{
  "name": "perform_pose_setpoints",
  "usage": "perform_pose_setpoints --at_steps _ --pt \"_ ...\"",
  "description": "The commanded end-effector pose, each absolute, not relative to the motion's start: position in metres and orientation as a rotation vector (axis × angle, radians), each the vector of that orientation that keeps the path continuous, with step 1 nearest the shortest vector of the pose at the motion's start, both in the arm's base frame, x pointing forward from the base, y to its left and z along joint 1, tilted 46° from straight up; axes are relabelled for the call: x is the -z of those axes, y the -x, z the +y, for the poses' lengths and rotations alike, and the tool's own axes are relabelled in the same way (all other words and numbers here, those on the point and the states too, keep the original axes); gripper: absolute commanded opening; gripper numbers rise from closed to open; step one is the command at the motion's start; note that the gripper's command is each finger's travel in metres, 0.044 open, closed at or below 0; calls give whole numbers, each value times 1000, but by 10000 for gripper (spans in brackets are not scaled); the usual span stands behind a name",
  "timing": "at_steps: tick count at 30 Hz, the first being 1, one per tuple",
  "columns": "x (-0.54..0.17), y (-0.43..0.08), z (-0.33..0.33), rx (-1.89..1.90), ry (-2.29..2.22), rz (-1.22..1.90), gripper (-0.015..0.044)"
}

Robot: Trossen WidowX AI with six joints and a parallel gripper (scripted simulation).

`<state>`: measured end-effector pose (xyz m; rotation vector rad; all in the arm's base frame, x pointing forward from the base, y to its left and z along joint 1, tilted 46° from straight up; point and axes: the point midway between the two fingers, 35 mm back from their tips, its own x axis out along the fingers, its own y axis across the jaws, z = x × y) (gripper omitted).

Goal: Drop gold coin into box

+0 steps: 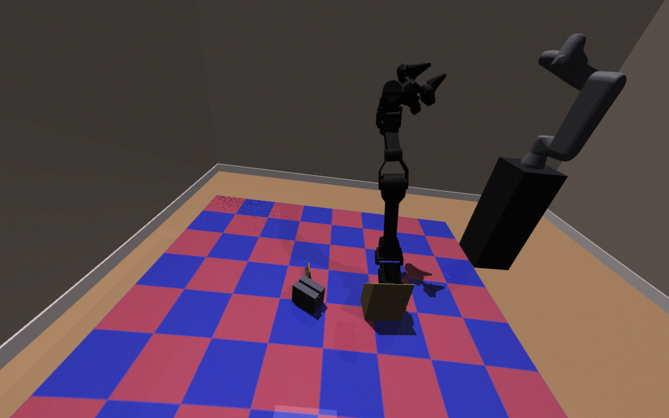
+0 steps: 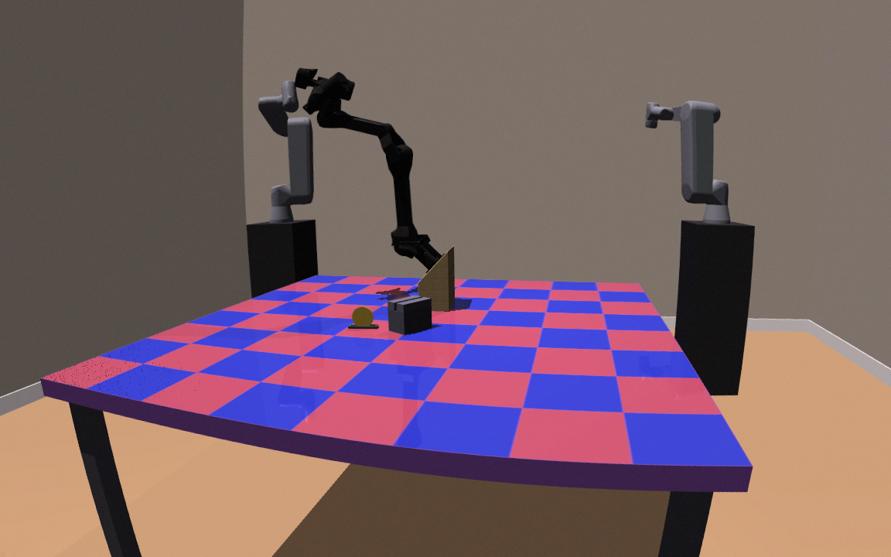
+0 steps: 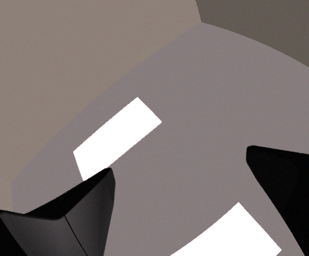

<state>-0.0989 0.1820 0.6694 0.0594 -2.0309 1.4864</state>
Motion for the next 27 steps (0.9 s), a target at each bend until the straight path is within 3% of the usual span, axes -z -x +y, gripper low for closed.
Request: perform_pose_setpoints --at_steps 1,9,20,27 --pt "-670 99 181 -1483 -62 -2035 374" --pt "-684 124 91 -1182 -291 -2293 164" --pt "-678 106 -71 -599 -720 -2448 161" --pt "-648 52 -172 -148 -1056 -2361 161"
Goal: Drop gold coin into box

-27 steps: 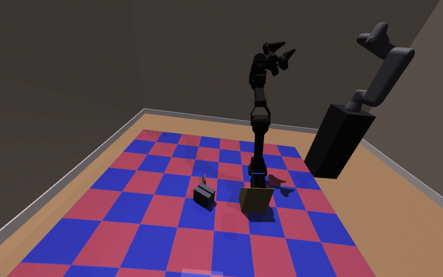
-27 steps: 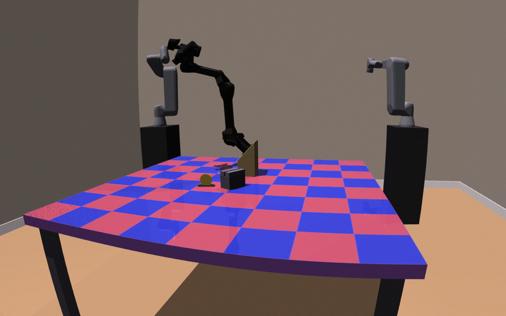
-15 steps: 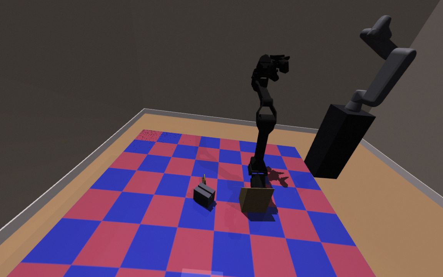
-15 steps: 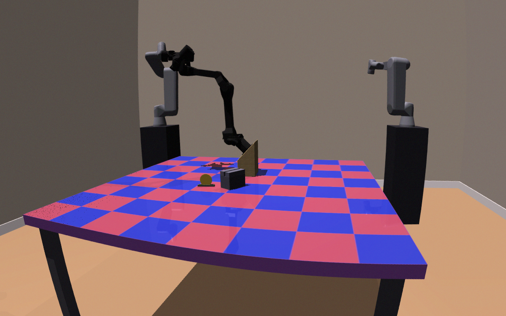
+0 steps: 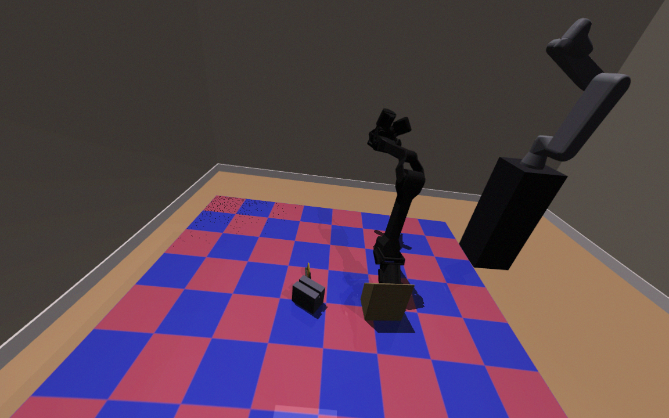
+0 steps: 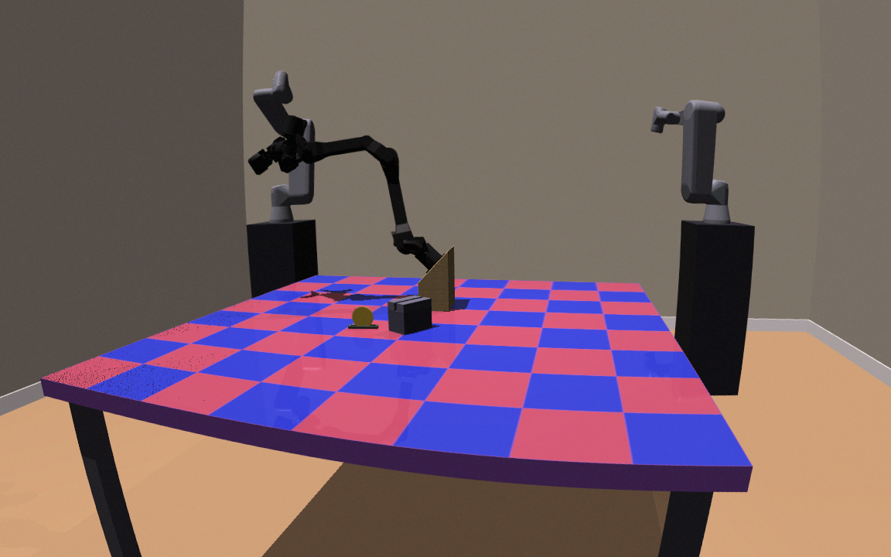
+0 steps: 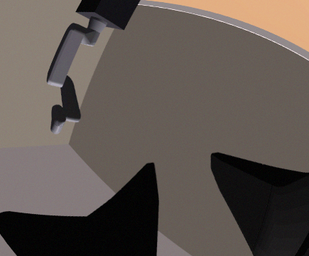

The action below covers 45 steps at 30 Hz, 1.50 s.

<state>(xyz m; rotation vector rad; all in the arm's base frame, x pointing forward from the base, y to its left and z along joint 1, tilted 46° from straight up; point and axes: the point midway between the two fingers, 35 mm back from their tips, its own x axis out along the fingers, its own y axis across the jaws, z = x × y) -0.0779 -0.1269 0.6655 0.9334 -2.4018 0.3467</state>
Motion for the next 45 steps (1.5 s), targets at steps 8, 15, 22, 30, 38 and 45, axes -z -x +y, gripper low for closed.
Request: perform_pose_setpoints --at_steps 8,15,22,30,38,45 --pt "-588 -35 -251 308 -1365 -2128 161" --pt "-526 -117 -281 642 -1533 -1817 161" --pt "-439 -206 -280 1003 -1583 -1340 161" --pt "-329 -282 -234 1287 -1463 -700 161" --pt "-223 -310 -154 1415 -1136 -27 161" --pt "-147 -286 -79 1396 -660 539 161"
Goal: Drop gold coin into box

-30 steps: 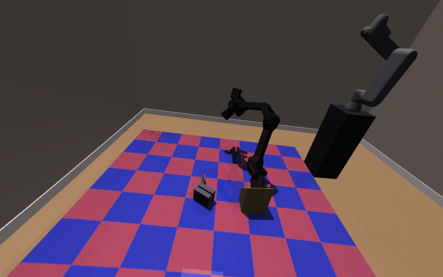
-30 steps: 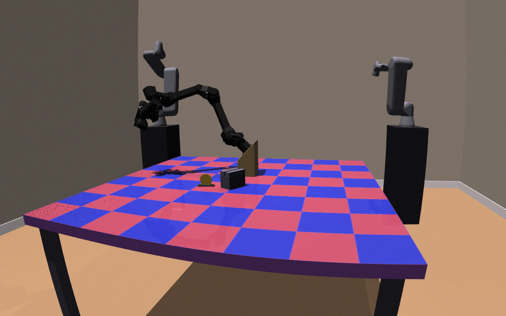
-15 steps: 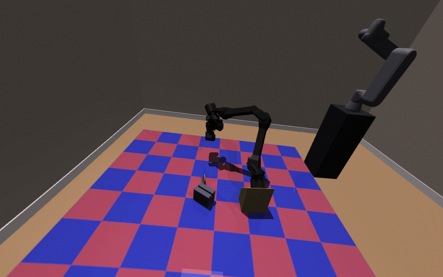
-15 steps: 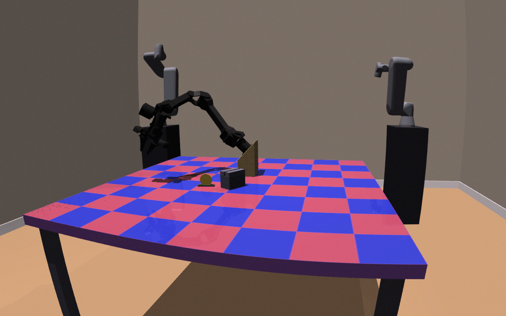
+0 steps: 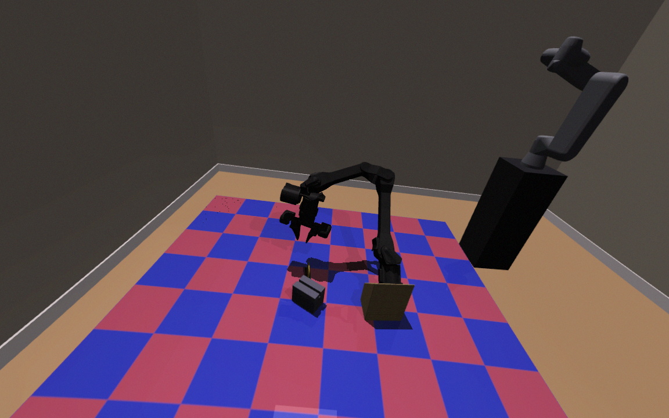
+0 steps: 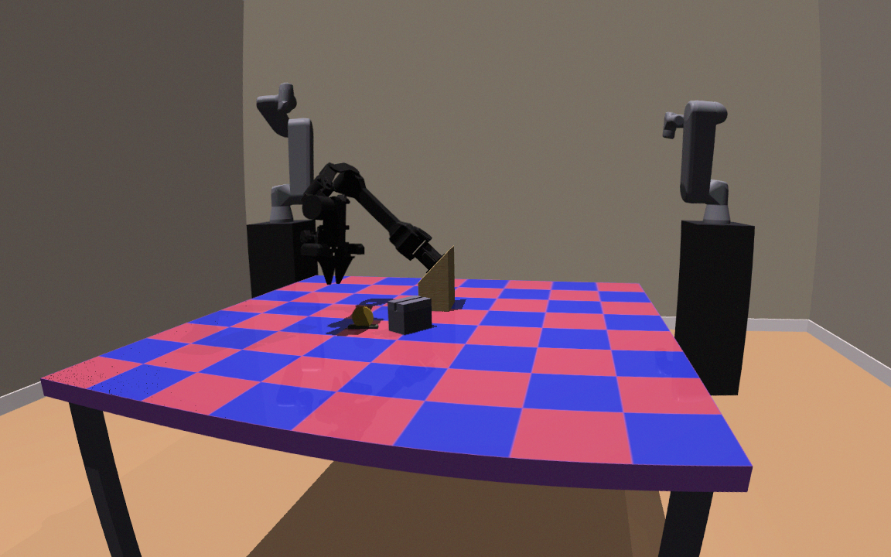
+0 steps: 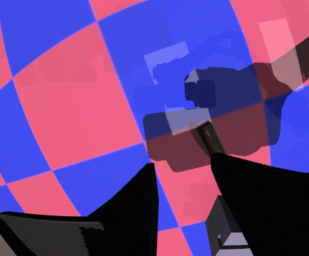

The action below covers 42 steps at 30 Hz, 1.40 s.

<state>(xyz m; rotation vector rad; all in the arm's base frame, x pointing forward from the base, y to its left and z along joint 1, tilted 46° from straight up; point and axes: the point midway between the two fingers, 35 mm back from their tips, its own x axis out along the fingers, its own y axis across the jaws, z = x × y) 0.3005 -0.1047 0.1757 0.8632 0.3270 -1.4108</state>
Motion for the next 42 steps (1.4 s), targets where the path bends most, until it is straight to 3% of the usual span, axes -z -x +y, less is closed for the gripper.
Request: perform_pose_setpoints --at_steps 1,42 --pt "-140 -279 -70 1385 -582 609 161" --pt "-77 -278 -119 1374 -519 663 161"
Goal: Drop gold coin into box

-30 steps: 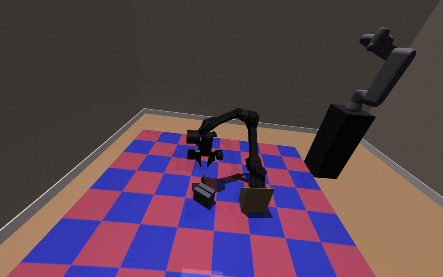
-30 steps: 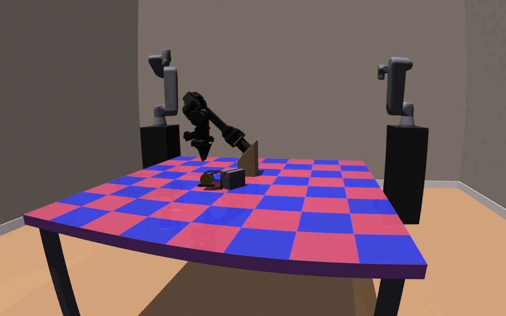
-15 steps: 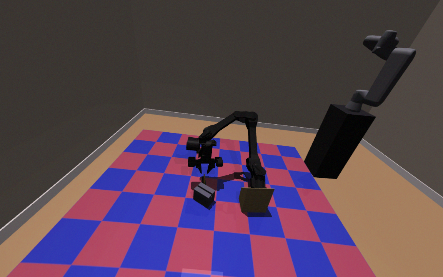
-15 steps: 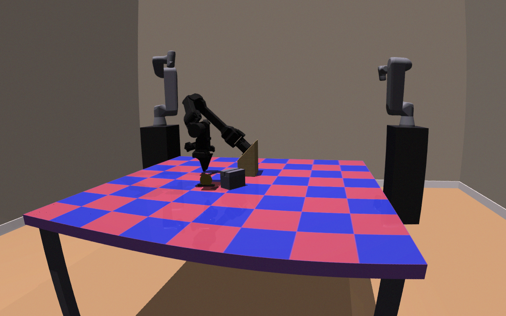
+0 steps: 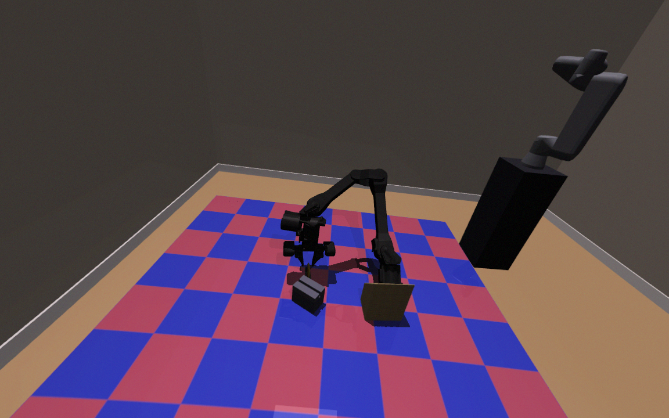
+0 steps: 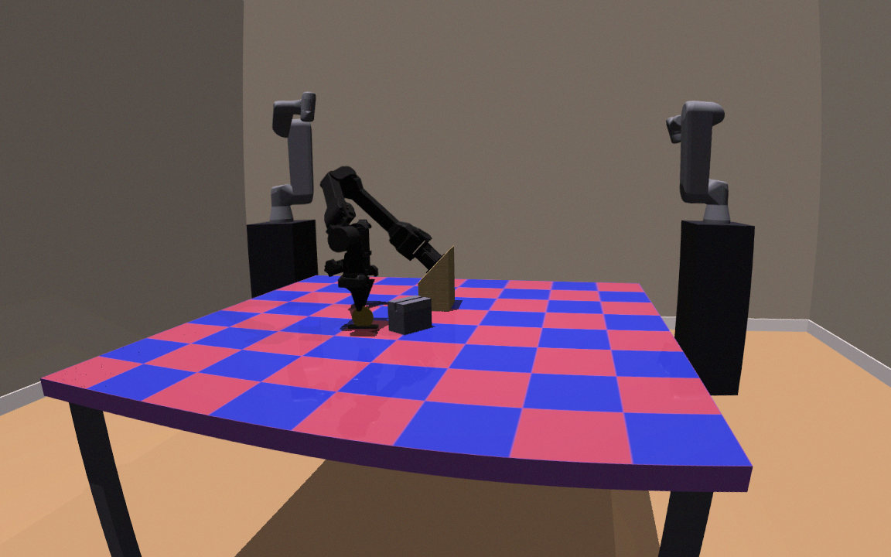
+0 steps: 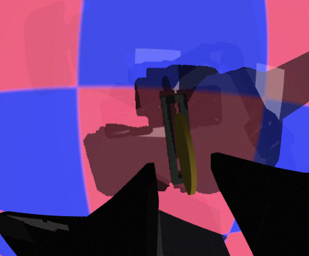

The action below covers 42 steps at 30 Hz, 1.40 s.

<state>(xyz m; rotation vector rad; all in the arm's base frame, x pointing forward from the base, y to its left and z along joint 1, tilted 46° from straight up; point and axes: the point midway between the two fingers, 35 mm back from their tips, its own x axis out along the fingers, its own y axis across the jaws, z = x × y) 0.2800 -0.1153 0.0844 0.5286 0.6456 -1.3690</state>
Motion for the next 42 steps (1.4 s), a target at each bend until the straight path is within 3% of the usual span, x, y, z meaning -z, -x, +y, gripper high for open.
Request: perform_pose_setpoints --at_steps 1,25,31,42 --pt "-76 -278 -120 1374 -519 663 161" --pt "-56 -278 -143 1375 -515 659 161" --pt "-56 -278 -143 1375 -515 659 3" --pt "-58 -279 -140 1375 -516 660 0"
